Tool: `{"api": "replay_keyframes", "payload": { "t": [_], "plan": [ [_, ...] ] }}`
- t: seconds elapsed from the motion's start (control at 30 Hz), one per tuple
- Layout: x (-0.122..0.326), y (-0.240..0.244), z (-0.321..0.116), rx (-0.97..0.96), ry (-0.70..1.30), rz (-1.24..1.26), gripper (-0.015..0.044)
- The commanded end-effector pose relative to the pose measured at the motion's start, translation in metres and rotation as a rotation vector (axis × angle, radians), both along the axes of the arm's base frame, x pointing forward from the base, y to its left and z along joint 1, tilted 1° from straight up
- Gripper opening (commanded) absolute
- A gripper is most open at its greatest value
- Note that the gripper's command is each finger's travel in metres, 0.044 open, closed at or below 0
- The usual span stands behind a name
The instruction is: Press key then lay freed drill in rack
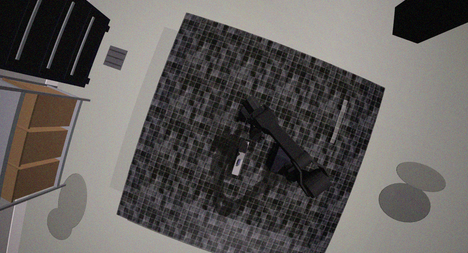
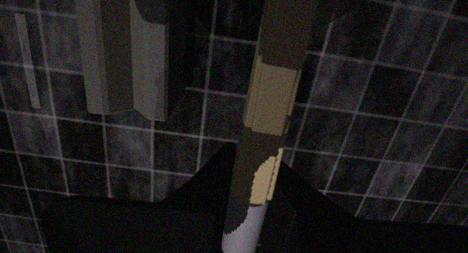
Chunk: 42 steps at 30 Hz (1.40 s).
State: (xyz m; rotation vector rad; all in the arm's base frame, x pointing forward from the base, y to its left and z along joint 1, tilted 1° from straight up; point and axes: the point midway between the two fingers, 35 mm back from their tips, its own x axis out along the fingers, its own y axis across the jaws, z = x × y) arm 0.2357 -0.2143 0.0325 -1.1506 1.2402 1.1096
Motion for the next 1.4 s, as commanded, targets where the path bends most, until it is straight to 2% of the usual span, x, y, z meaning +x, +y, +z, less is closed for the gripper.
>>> {"api": "replay_keyframes", "payload": {
  "t": [0.0, 0.93, 1.37],
  "plan": [
    [-0.007, 0.000, 0.001, -0.002, -0.009, 0.003, 0.0000],
    [-0.061, -0.003, 0.001, -0.002, -0.005, 0.003, 0.0000],
    [-0.060, -0.003, -0.023, -0.002, -0.005, 0.003, 0.0000]
  ]
}}
